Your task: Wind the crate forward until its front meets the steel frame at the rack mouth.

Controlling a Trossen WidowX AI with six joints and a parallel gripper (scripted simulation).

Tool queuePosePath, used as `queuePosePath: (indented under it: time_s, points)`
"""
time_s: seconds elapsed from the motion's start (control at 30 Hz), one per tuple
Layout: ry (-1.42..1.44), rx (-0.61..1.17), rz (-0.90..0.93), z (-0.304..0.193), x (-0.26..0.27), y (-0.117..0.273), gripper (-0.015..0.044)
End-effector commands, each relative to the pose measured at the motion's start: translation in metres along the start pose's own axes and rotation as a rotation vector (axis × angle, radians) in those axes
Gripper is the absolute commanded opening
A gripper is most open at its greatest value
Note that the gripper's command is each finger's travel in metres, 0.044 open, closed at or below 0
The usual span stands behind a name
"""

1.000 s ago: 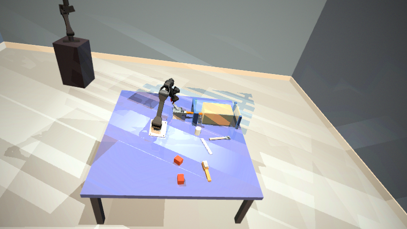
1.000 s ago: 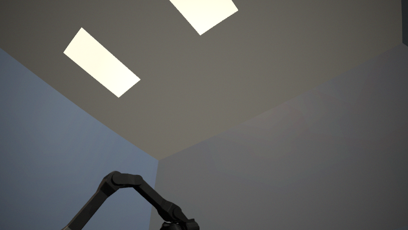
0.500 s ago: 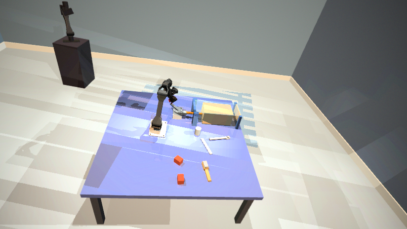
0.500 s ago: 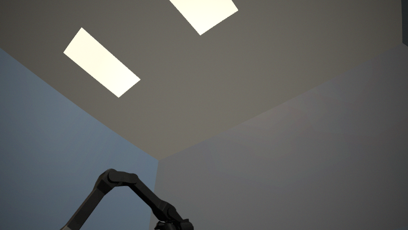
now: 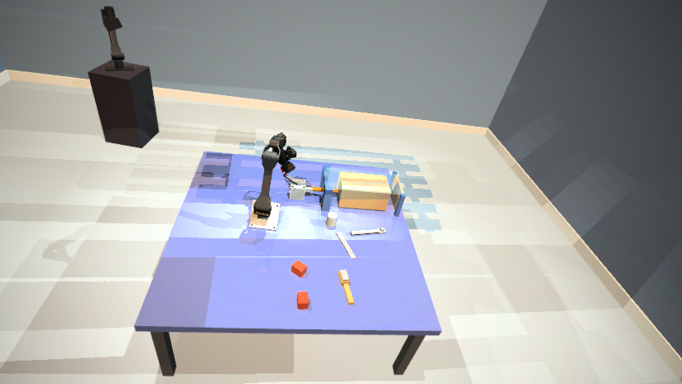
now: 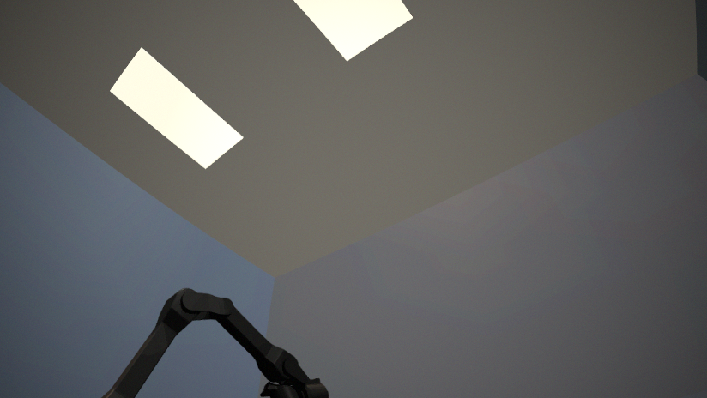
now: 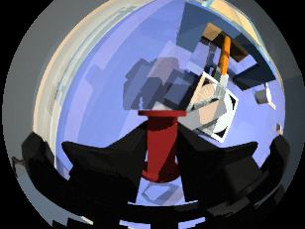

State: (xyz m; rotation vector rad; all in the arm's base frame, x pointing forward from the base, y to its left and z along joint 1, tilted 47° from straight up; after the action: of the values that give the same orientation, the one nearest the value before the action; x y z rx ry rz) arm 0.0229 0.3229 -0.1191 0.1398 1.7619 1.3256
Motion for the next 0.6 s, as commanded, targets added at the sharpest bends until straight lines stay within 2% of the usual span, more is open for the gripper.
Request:
queuePosePath:
  time_s: [0.0,0.57]
  points:
    - [0.016,0.023,-0.015,-0.013,-0.005,0.002,0.0]
    - [0.017,0.024,-0.016,-0.027,-0.017,0.009,0.0]
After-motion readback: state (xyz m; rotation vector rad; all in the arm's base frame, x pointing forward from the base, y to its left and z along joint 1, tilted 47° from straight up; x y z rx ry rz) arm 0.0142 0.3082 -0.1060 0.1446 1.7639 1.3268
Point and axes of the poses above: the point midway between the two fingers, 35 mm back from their tips, its own y axis back along the fingers, its own x axis across the jaws, z = x × y, the point moved 6 cm from there along y, back along the fingers, and after that the axes turned 1 degree about -y, right-handed, at the moved point
